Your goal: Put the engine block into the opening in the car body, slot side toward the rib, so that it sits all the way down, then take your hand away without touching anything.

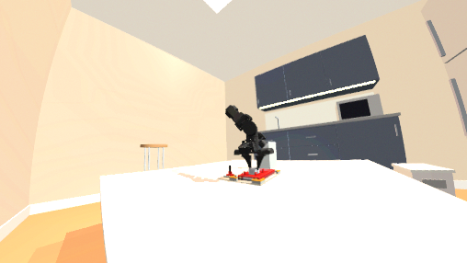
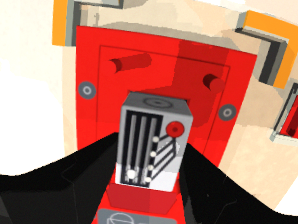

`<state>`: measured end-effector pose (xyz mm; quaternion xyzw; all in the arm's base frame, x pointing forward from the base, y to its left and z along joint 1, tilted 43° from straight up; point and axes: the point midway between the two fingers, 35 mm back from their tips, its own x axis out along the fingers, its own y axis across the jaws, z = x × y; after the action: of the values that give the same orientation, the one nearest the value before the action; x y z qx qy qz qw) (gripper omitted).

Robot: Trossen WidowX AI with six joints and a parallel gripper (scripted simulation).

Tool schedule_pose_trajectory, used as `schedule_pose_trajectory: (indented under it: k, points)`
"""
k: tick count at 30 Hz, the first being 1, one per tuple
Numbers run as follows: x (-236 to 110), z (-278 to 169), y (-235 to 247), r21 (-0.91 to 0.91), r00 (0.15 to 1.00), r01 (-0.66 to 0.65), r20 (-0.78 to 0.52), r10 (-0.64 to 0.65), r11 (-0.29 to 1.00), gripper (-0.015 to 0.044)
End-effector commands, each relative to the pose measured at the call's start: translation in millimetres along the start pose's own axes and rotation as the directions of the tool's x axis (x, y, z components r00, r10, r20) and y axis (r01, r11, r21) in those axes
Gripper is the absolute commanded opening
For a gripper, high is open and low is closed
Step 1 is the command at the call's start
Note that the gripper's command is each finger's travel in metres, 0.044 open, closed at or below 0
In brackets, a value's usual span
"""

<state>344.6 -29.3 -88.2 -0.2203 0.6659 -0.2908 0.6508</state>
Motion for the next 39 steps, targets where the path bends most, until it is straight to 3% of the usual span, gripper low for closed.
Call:
schedule_pose_trajectory:
  k: [1,4,15,29,39]
  points:
    - [1.3,-0.1,-0.4,-0.004,1.000,0.004,0.001,-0.004,1.000,0.0159]
    - [2.1,-0.1,-0.4,-0.004,1.000,0.004,0.001,-0.004,1.000,0.0159]
    - [1.0,0.0,0.0,0.000,1.000,0.000,0.000,0.000,1.000,0.0440]
    - [-13.5,-1.1,0.2,-0.004,1.000,0.003,0.001,-0.003,1.000,0.0440]
    - [-13.5,-1.1,0.2,-0.004,1.000,0.003,0.001,-0.003,1.000,0.0177]
